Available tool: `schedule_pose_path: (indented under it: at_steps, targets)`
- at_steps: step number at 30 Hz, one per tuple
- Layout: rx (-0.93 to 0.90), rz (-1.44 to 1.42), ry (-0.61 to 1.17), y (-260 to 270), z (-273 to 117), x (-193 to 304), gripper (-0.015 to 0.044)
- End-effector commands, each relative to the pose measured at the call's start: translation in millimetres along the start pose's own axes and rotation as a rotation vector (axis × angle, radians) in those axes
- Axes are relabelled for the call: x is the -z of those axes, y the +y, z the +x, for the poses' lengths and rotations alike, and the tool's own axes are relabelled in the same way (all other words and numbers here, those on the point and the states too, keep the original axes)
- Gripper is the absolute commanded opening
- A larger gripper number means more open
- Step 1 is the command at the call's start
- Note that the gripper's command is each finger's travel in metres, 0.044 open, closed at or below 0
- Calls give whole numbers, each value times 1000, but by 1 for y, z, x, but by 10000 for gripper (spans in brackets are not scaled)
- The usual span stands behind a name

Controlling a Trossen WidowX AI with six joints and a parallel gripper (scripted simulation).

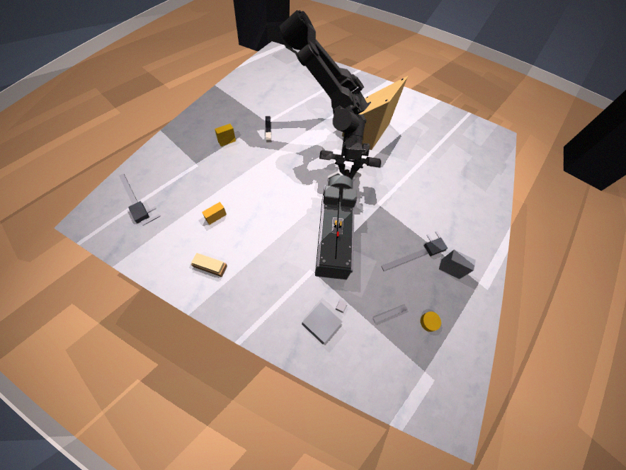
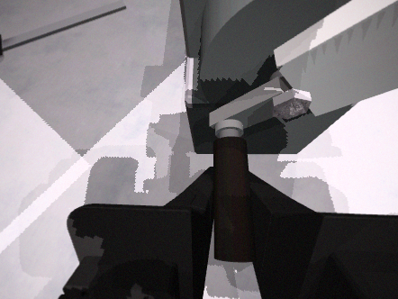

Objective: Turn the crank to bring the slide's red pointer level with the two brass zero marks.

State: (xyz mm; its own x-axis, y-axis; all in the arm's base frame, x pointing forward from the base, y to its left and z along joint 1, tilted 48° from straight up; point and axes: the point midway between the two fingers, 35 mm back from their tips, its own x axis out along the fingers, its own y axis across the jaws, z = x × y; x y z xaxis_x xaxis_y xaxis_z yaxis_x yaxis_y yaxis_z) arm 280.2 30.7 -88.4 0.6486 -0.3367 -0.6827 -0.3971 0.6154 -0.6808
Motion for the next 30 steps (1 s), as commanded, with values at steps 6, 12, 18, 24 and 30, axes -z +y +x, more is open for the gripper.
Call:
schedule_pose_path:
  at_steps: [6, 12, 18, 24, 30]
  targets:
    - [-12, -13, -10, 9, -10, -10, 0]
    - [-12, -13, -10, 9, -16, -15, 0]
    - [-12, -13, -10, 8, -21, -21, 0]
    - [-13, -13, -10, 5, -27, -27, 0]
    - [-13, -13, -10, -1, -31, -32, 0]
